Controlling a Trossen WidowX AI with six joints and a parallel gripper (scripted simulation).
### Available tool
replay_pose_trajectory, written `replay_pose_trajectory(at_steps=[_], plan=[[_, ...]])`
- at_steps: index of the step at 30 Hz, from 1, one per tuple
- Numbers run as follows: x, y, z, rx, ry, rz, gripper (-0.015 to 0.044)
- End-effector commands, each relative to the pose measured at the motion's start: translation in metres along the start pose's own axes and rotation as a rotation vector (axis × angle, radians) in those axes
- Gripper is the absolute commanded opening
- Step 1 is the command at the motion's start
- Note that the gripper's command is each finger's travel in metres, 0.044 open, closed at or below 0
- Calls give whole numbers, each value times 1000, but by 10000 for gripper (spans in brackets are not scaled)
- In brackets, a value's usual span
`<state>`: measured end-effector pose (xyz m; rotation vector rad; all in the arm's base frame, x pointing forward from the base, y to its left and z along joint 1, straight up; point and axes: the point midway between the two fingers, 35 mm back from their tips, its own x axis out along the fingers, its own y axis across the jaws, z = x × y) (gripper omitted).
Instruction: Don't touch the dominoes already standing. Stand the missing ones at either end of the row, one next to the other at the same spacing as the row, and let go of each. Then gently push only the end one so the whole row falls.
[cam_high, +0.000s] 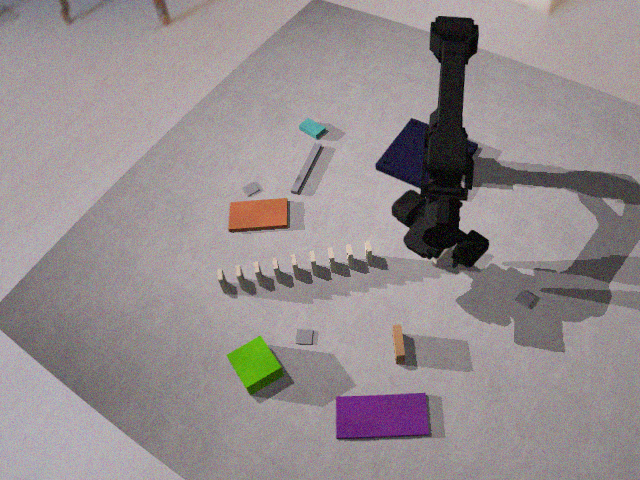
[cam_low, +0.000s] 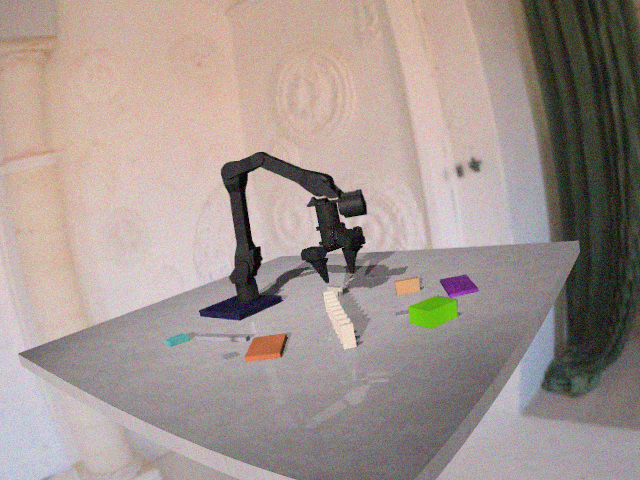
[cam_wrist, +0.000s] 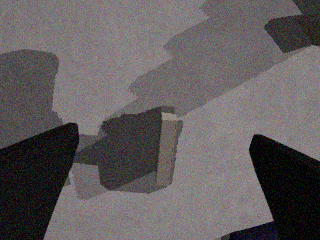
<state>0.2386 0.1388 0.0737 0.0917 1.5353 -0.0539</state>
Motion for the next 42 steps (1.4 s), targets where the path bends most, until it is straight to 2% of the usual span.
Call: replay_pose_trajectory(at_steps=[1,21,37,42], plan=[[29,-2,-6,-3,14,-9,440],[45,-3,-8,-3,14,-9,440],[45,-3,-8,-3,14,-9,26],[45,-3,-8,-3,14,-9,26]])
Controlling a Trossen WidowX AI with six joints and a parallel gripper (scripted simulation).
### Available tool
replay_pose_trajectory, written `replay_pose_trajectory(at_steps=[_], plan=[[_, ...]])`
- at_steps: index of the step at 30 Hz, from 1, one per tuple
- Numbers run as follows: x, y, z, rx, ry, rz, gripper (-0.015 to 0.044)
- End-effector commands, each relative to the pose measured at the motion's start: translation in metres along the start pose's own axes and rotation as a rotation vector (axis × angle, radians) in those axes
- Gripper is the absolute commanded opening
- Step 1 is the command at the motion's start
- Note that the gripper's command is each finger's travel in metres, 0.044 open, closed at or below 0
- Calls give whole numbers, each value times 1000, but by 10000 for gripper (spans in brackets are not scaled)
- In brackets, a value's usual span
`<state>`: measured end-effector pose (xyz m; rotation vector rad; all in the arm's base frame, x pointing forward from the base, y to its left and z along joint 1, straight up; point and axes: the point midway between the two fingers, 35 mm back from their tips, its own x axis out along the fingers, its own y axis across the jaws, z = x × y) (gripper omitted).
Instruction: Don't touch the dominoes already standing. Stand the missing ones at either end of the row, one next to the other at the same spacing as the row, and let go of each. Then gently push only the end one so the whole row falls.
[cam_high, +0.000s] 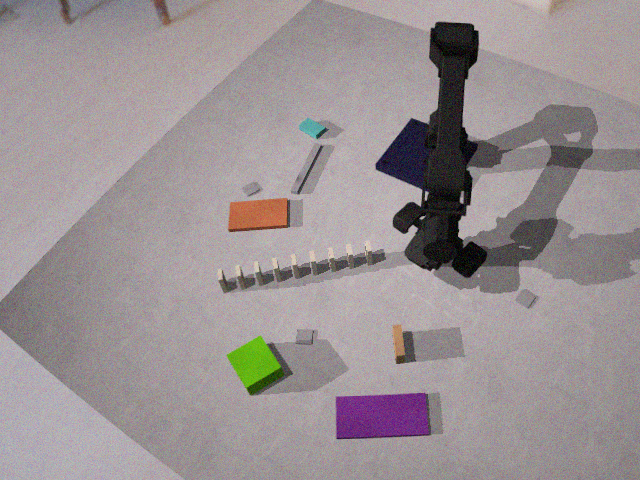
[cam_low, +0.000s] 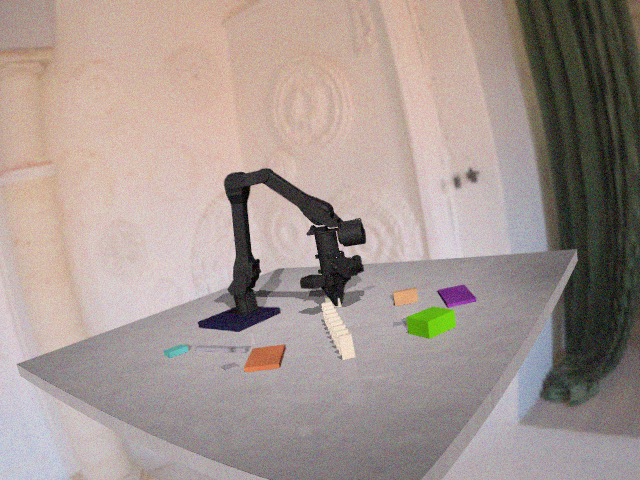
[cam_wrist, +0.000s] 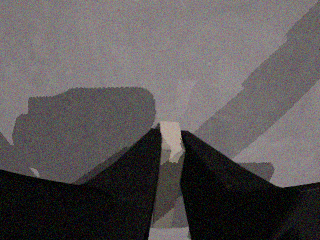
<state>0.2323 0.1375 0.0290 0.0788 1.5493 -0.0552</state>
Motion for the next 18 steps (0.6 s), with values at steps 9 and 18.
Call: replay_pose_trajectory(at_steps=[9,18], plan=[[-55,4,1,5,1,1,26],[-153,9,2,-3,1,2,26]])
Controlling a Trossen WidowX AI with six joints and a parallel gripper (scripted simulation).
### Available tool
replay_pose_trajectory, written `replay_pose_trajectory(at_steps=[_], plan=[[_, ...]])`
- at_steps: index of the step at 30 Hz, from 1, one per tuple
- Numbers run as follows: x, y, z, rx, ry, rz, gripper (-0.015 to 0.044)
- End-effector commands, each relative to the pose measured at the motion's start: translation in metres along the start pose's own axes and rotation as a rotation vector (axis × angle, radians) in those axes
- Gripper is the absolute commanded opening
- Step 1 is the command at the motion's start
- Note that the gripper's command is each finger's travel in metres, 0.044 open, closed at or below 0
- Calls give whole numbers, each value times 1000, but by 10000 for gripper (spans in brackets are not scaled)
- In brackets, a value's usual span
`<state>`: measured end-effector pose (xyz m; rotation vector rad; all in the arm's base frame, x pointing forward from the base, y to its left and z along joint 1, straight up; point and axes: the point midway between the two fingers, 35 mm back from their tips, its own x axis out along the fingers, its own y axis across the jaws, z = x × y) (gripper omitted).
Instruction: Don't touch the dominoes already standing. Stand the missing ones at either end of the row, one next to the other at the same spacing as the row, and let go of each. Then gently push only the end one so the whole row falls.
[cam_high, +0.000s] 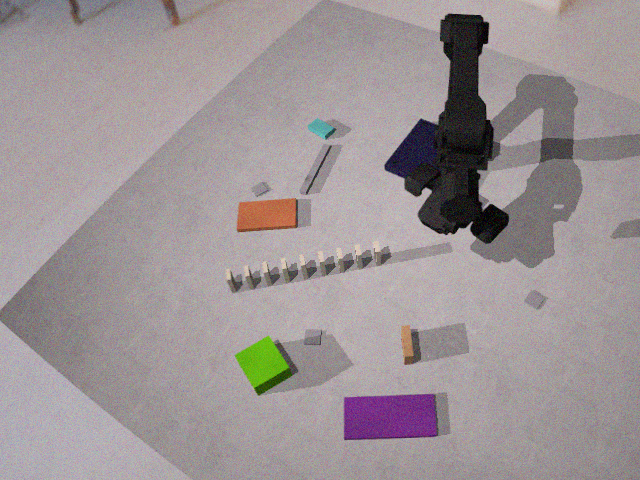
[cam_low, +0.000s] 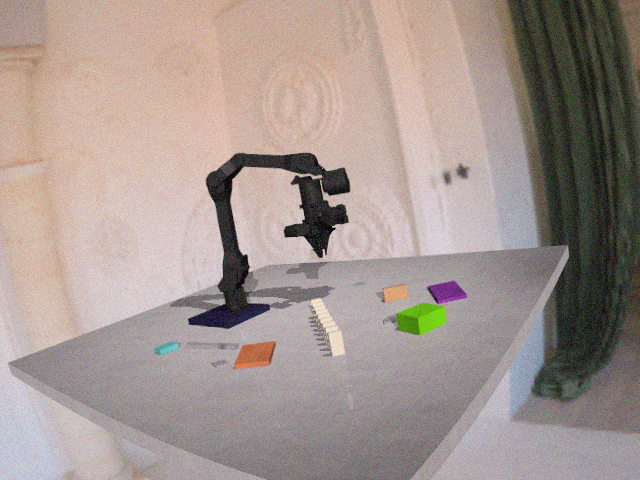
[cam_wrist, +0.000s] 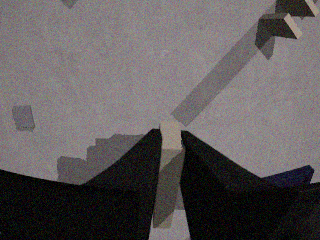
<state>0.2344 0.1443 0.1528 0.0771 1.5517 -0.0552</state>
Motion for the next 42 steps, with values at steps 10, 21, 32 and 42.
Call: replay_pose_trajectory(at_steps=[10,21,32,42], plan=[[-32,36,-8,103,-1,6,26],[-18,38,-5,97,-98,-59,26],[7,41,3,75,-359,-182,26],[20,47,3,52,-614,-244,26]])
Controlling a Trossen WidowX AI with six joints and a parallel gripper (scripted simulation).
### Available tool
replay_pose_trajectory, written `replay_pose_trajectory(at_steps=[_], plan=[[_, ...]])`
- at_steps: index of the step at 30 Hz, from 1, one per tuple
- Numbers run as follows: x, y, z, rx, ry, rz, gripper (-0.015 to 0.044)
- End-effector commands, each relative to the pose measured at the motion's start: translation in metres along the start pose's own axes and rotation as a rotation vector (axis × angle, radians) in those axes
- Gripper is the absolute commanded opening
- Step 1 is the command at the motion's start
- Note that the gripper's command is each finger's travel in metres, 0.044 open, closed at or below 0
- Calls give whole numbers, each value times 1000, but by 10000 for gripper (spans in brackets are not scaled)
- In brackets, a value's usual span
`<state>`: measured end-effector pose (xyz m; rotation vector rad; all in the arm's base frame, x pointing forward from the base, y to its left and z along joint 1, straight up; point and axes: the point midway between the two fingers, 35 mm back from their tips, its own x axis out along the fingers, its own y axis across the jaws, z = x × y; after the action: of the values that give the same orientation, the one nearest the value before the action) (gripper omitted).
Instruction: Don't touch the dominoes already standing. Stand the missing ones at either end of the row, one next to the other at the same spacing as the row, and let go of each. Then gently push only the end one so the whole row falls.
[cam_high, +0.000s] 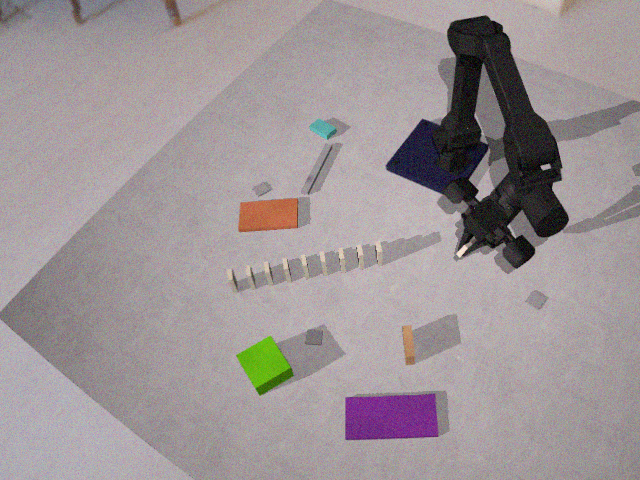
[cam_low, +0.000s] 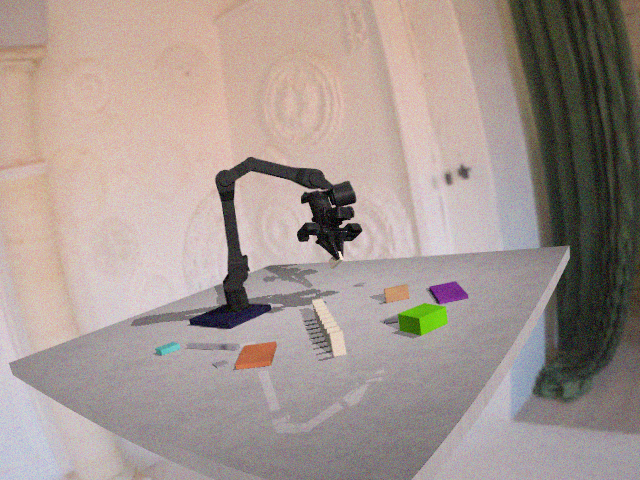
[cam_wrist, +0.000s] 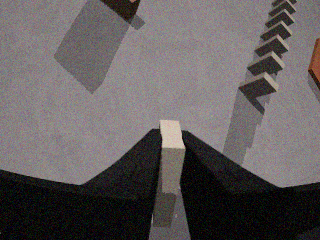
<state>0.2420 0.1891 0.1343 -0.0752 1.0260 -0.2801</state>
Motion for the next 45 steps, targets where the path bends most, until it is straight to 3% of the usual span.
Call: replay_pose_trajectory(at_steps=[1,34,45], plan=[[1,2,-2,8,-113,-11,26],[-33,-9,-33,196,-991,95,26],[-35,-10,-34,202,-1008,100,26]])
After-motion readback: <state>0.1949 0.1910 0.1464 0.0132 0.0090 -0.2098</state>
